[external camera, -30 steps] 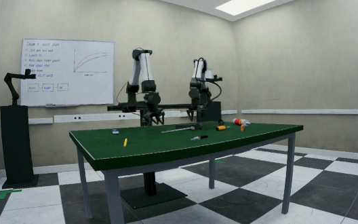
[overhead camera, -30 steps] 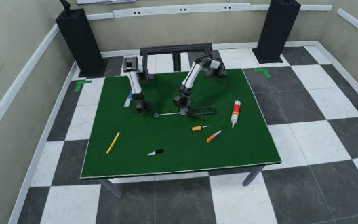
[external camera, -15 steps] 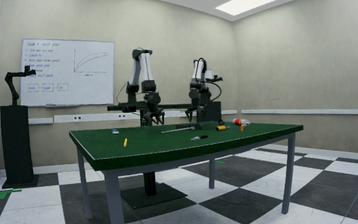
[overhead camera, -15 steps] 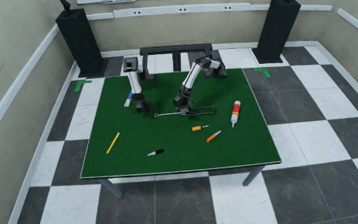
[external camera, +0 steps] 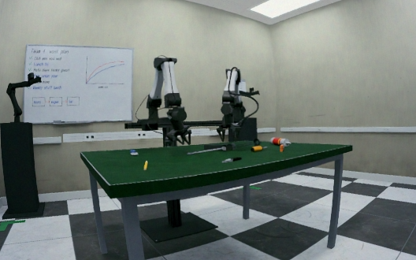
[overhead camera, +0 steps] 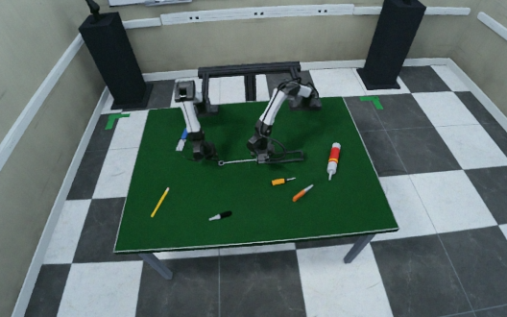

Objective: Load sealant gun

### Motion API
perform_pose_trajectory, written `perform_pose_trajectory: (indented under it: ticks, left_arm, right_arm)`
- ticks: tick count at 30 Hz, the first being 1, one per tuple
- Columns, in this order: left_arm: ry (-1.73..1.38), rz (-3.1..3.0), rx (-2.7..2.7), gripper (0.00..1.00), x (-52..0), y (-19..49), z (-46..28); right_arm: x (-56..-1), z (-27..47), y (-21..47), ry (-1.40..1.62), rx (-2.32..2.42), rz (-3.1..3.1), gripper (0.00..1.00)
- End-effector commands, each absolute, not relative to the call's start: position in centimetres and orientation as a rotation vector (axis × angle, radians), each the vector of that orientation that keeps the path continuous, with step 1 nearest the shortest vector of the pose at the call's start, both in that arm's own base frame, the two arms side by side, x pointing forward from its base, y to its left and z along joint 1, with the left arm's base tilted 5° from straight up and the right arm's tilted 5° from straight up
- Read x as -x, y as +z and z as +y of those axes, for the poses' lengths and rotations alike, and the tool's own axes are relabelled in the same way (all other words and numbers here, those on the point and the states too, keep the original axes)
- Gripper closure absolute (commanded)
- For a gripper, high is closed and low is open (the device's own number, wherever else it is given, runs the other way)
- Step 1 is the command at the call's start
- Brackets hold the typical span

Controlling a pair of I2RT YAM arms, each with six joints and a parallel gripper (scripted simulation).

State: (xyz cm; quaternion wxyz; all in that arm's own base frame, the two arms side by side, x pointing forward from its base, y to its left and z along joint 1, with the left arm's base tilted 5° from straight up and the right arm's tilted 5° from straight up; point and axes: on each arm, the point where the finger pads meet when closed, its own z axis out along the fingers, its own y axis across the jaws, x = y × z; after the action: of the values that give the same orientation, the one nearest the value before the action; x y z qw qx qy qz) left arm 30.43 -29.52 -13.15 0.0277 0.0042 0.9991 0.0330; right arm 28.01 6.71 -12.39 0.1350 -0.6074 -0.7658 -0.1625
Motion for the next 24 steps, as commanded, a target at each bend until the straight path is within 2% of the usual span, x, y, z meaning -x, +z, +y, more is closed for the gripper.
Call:
perform_pose_trajectory:
  ticks: [1, 15, 24]
  left_arm:
    - [0.082, 3.078, -0.001, 0.01, -31.2, -12.9, -30.1]
    - [0.088, 3.087, -0.019, 0.01, -30.3, -14.5, -29.4]
    - [0.056, 3.067, -0.015, 0.01, -31.4, -15.7, -30.0]
  right_arm:
    - [-28.0, 6.8, -12.9, -0.461, 1.754, -2.212, 0.49]
    - [-28.0, 6.8, -12.9, -0.461, 1.754, -2.212, 0.49]
    - [-28.0, 6.8, -12.9, -0.461, 1.754, -2.212, 0.49]
